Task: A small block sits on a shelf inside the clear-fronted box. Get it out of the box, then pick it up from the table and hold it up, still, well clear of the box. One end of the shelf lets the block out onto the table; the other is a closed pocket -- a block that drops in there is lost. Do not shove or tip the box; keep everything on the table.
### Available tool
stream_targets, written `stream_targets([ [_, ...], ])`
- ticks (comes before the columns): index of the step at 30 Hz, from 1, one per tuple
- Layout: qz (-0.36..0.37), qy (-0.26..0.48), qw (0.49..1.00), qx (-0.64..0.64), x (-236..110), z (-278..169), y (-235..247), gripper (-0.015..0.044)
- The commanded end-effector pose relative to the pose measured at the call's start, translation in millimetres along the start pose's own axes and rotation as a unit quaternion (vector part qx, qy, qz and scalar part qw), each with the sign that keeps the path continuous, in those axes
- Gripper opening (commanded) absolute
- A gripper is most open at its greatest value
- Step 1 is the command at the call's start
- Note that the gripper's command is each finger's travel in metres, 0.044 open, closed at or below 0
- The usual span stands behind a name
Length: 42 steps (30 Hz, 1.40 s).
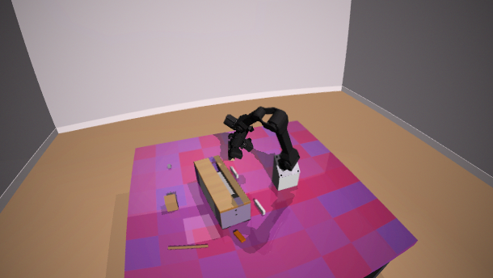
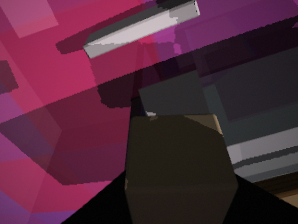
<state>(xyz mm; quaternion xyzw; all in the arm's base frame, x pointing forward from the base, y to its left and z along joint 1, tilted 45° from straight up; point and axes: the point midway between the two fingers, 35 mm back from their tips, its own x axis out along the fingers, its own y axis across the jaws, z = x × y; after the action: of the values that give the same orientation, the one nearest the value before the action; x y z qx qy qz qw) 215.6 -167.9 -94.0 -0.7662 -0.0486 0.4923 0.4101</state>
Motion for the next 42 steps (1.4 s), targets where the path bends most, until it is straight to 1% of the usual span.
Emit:
stream_targets([
  [1, 0.022, 0.009, 0.999, 0.040, -16, -1, -5, 0.0000],
  [13, 0.067, 0.034, 0.987, 0.145, -48, 3, -18, 0.0000],
  [42, 0.068, 0.034, 0.986, 0.147, -49, 3, -18, 0.0000],
])
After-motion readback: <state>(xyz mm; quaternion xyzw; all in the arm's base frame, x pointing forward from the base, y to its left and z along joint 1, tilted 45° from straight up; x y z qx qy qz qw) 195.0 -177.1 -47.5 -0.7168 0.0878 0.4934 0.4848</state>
